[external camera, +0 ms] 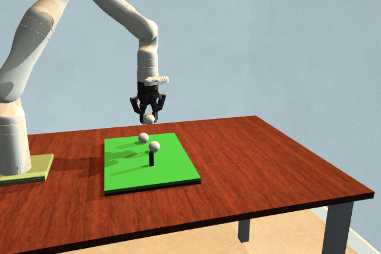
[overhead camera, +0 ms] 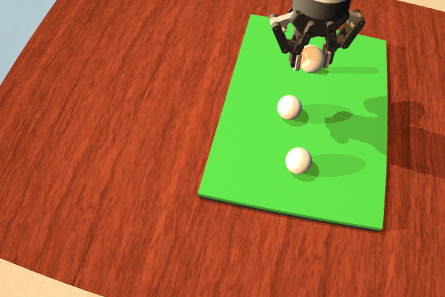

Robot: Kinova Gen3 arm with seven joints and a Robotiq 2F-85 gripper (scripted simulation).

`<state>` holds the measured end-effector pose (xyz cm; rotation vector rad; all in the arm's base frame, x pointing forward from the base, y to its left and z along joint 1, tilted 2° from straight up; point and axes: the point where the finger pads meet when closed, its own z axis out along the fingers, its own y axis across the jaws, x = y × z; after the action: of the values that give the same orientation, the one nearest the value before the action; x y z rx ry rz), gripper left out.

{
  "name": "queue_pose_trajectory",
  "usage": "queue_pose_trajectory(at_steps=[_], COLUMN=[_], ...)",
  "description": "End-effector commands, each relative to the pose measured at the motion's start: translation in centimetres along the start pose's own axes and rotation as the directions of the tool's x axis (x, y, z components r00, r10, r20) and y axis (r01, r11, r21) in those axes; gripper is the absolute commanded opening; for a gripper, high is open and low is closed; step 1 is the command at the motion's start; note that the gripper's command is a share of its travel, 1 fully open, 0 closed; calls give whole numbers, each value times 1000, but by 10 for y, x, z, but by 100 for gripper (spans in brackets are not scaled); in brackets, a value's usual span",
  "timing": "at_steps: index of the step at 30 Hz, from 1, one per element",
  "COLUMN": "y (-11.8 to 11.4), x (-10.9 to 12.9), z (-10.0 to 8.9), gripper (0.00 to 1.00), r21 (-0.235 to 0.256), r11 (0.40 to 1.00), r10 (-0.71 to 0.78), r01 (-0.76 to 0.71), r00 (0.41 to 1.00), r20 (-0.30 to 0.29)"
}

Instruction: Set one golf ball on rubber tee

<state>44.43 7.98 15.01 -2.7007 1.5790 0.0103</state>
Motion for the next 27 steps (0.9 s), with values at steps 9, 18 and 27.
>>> queue_pose_trajectory(at_steps=[9, 18, 27], y=[41, 41, 41], x=[90, 90, 90], z=[-32, -14, 28], gripper=[0, 0, 0], r21=[18, 17, 17], r11=[998, 998, 998], r10=[55, 55, 56], r01=[-55, -55, -56], r00=[998, 998, 998], r20=[2, 2, 2])
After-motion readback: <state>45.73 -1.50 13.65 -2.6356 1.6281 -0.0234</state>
